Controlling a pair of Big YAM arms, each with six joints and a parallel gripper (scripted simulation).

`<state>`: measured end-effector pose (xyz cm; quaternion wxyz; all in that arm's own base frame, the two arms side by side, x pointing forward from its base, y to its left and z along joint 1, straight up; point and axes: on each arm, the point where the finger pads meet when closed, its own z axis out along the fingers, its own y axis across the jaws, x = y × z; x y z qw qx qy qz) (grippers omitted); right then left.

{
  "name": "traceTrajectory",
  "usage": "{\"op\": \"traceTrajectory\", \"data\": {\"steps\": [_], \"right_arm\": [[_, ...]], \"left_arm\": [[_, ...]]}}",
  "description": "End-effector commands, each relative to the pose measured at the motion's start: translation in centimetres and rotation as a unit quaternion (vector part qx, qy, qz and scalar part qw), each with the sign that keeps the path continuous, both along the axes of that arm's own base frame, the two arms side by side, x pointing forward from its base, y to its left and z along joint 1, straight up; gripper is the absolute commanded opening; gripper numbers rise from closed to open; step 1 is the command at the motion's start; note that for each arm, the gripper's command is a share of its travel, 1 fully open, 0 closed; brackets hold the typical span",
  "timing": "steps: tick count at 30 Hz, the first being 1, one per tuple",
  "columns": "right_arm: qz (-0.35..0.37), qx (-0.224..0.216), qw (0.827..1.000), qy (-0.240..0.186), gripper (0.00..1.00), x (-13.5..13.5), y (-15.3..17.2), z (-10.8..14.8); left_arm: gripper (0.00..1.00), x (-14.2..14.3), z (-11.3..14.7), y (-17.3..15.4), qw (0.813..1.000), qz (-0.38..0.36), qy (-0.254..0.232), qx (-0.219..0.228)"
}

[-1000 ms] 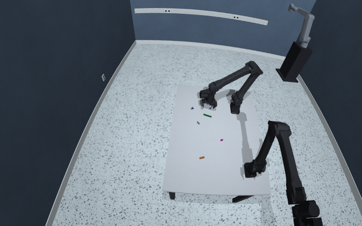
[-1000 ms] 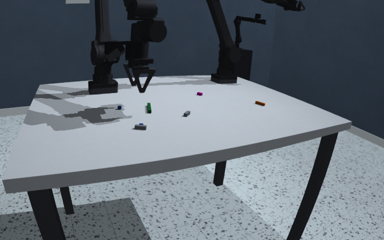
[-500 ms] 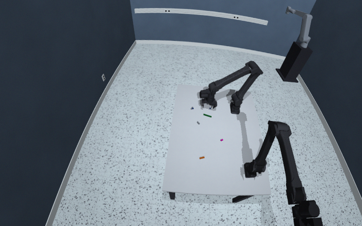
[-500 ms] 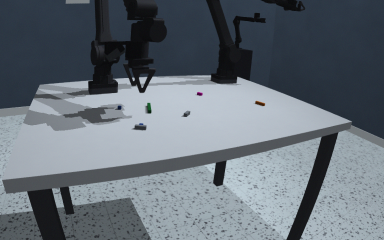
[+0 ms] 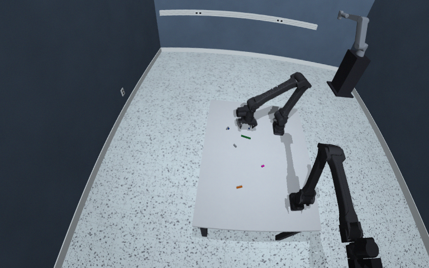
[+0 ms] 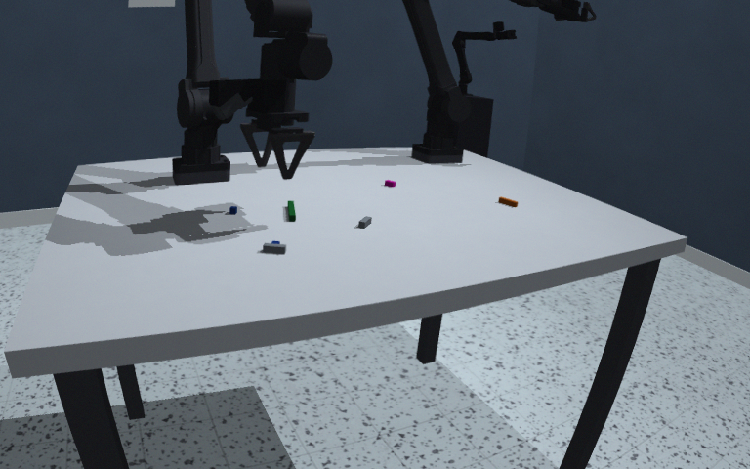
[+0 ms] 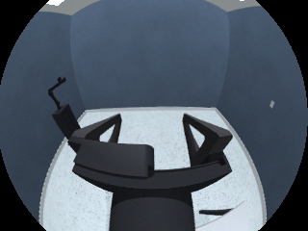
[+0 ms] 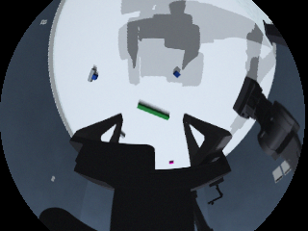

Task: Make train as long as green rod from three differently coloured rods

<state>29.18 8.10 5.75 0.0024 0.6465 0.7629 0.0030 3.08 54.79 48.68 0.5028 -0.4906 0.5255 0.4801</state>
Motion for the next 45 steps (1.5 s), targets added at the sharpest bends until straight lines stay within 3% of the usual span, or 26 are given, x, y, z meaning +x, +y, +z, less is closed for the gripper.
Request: {"op": "traceTrajectory", "data": {"steps": [1, 9, 24, 26, 27, 41, 43, 44, 45], "right_arm": [[0.083, 0.002, 0.996, -0.011, 1.0, 1.9, 1.2, 1.3], [0.167, 0.001, 0.986, -0.011, 1.0, 2.2, 1.8, 1.3], [0.385, -0.003, 0.923, -0.014, 1.0, 3.1, 3.4, 1.3], [0.385, -0.003, 0.923, -0.014, 1.0, 3.1, 3.4, 1.3], [0.417, -0.003, 0.909, -0.015, 1.0, 3.3, 3.6, 1.3], [0.582, -0.007, 0.813, -0.017, 1.0, 4.0, 5.1, 1.3], [0.582, -0.007, 0.813, -0.017, 1.0, 4.0, 5.1, 1.3], [0.61, -0.007, 0.792, -0.016, 1.0, 4.0, 5.2, 1.2], [0.619, -0.008, 0.785, -0.017, 1.0, 4.1, 5.5, 1.3]], "left_arm": [[1.0, -0.5, 1.4, -0.4, 1.0, 0.005, -0.006, 0.016], [1.0, -0.5, 1.4, -0.4, 1.0, 0.005, -0.006, 0.016], [1.0, -0.5, 1.4, -0.4, 1.0, 0.005, -0.006, 0.016], [1.0, -0.5, 1.4, -0.4, 1.0, 0.005, -0.006, 0.016], [1.0, -0.5, 1.4, -0.4, 1.0, 0.005, -0.006, 0.016], [1.0, -0.5, 1.4, -0.4, 1.0, 0.005, -0.006, 0.016], [1.0, -0.5, 1.4, -0.4, 1.0, 0.005, -0.006, 0.016], [1.0, -0.5, 1.4, -0.4, 1.0, 0.005, -0.006, 0.016], [1.0, -0.5, 1.4, -0.4, 1.0, 0.005, -0.006, 0.016]]}}
